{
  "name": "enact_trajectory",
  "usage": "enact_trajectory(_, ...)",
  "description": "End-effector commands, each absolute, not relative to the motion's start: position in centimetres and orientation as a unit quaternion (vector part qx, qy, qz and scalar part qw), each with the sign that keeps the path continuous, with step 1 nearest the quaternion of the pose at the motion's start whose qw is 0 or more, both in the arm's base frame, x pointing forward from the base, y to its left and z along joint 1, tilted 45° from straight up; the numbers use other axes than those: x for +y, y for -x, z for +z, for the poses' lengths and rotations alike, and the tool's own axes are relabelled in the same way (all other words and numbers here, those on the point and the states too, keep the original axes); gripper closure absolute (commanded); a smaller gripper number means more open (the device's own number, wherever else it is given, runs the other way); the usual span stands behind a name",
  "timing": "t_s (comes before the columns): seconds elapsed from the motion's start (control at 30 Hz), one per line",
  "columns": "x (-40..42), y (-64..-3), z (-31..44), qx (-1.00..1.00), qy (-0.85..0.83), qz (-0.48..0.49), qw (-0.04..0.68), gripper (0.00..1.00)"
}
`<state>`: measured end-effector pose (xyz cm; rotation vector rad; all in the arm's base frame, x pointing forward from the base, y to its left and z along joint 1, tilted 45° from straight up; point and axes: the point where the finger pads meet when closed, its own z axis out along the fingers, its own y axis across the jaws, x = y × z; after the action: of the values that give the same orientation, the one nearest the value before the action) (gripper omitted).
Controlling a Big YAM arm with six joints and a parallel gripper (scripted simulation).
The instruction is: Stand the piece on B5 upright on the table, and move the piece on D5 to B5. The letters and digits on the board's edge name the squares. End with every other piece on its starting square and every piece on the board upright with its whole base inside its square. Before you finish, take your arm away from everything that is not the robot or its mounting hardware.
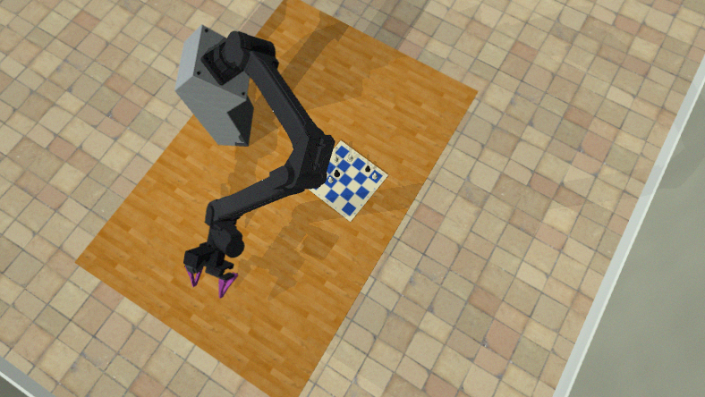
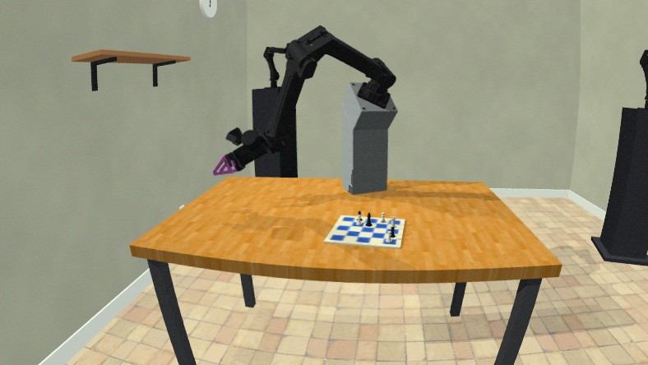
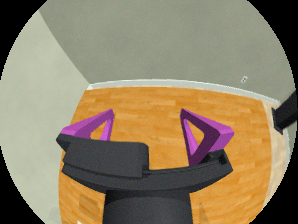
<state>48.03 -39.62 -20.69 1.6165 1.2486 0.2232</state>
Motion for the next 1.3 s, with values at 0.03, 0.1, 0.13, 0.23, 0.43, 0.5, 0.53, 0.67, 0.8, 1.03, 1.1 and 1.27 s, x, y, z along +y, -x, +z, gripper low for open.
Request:
enact_trajectory(0.03, -33.5, -50.9, -16.0, 0.649, -0.58, 0.072, 0.487, 0.0)
enact_trajectory(0.1, -31.2, -51.7, -14.5, 0.689, -0.541, 0.074, 0.476, 0.0)
enact_trajectory(0.13, -28.7, -52.3, -13.1, 0.712, -0.517, 0.079, 0.469, 0.0)
enact_trajectory(0.23, -23.5, -52.8, -10.2, 0.77, -0.442, 0.088, 0.451, 0.0)
enact_trajectory(0.43, -12.8, -51.4, -5.1, 0.85, -0.293, 0.113, 0.423, 0.0)
enact_trajectory(0.5, -10.4, -50.5, -4.1, 0.88, -0.216, 0.115, 0.407, 0.0)
enact_trajectory(0.53, -8.0, -49.5, -3.2, 0.889, -0.183, 0.123, 0.402, 0.0)
enact_trajectory(0.67, -2.1, -46.2, -0.9, 0.913, -0.063, 0.139, 0.379, 0.0)
enact_trajectory(0.8, 3.2, -41.8, 0.8, 0.918, 0.064, 0.158, 0.359, 0.0)
enact_trajectory(1.03, 6.2, -38.7, 1.6, 0.909, 0.158, 0.169, 0.347, 0.0)
enact_trajectory(1.1, 5.6, -38.1, 0.6, 0.914, 0.154, 0.169, 0.334, 0.0)
enact_trajectory(1.27, 6.4, -38.4, 1.6, 0.908, 0.168, 0.169, 0.346, 0.0)
